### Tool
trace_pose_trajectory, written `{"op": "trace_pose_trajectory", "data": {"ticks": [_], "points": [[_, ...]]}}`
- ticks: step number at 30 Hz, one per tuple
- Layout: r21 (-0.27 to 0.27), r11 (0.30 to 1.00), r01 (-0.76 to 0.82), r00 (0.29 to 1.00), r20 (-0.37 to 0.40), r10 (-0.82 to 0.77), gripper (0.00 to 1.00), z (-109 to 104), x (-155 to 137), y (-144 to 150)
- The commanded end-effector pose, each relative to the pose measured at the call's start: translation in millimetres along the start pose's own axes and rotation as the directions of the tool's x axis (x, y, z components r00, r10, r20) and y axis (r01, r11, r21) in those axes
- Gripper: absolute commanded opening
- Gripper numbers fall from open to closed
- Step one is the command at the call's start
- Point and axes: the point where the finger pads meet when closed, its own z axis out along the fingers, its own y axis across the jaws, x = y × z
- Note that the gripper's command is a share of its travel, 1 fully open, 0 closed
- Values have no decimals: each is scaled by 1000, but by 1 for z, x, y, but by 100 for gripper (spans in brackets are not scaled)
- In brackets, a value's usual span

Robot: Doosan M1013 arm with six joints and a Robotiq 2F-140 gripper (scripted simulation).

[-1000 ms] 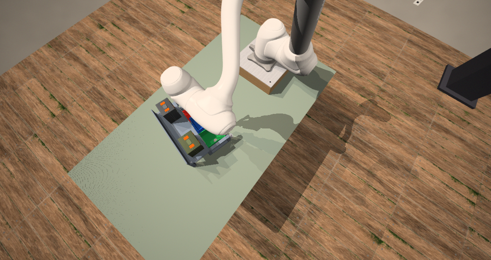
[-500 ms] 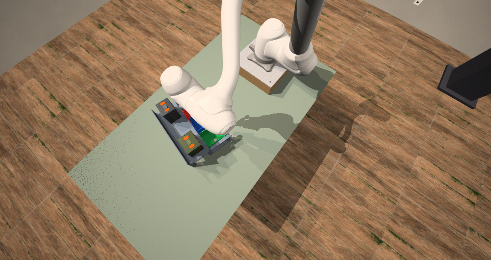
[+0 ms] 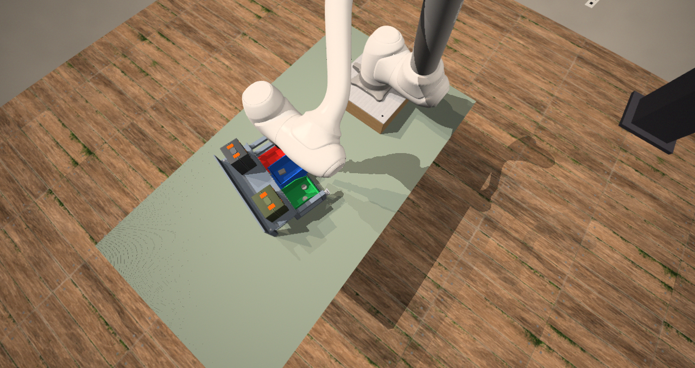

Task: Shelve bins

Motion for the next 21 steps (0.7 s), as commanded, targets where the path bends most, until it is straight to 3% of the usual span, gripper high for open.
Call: {"op": "trace_pose_trajectory", "data": {"ticks": [1, 7, 8, 14, 21], "points": [[1, 986, 166, 986, -14, -166, 10, 5, -16, 0], [-7, 953, 304, 952, -21, -304, 10, 8, -28, -1], [-13, 923, 385, 923, -24, -385, 10, 10, -35, -2], [-30, 822, 568, 822, -27, -569, 10, 15, -52, -4], [-52, 657, 752, 657, -23, -754, 10, 22, -73, -6]]}}
